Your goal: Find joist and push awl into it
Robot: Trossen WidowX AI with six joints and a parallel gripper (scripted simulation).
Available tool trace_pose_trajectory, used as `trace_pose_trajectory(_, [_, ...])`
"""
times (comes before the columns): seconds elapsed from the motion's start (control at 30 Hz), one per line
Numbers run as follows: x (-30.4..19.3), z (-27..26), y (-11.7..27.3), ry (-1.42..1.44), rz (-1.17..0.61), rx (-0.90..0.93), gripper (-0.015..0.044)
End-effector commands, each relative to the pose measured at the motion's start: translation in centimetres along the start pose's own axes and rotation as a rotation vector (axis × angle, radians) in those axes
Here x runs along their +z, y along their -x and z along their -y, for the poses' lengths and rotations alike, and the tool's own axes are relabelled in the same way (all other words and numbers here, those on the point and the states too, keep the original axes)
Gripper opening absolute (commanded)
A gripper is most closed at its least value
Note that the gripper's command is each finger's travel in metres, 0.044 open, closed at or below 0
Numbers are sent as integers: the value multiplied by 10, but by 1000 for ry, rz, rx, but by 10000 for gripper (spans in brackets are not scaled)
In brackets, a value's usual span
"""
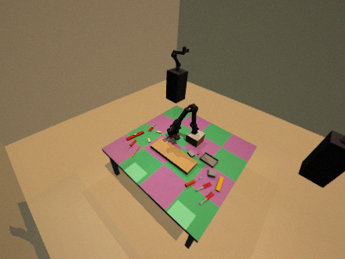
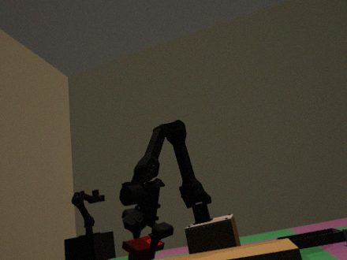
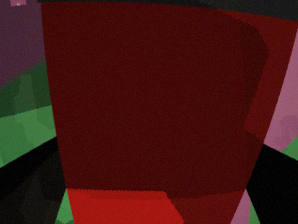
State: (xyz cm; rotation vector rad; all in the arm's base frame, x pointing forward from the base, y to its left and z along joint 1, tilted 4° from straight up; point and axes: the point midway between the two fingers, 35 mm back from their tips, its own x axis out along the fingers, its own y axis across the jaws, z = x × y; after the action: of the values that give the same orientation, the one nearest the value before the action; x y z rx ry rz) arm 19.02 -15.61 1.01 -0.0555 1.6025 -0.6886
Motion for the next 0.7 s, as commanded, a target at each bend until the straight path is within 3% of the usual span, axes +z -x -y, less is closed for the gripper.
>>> trace_pose_trajectory(0.0, [0, 0, 0, -6, 5, -38, 0])
trace_pose_trajectory(0.67, [-1, -4, -1, -22, -2, -167, 0])
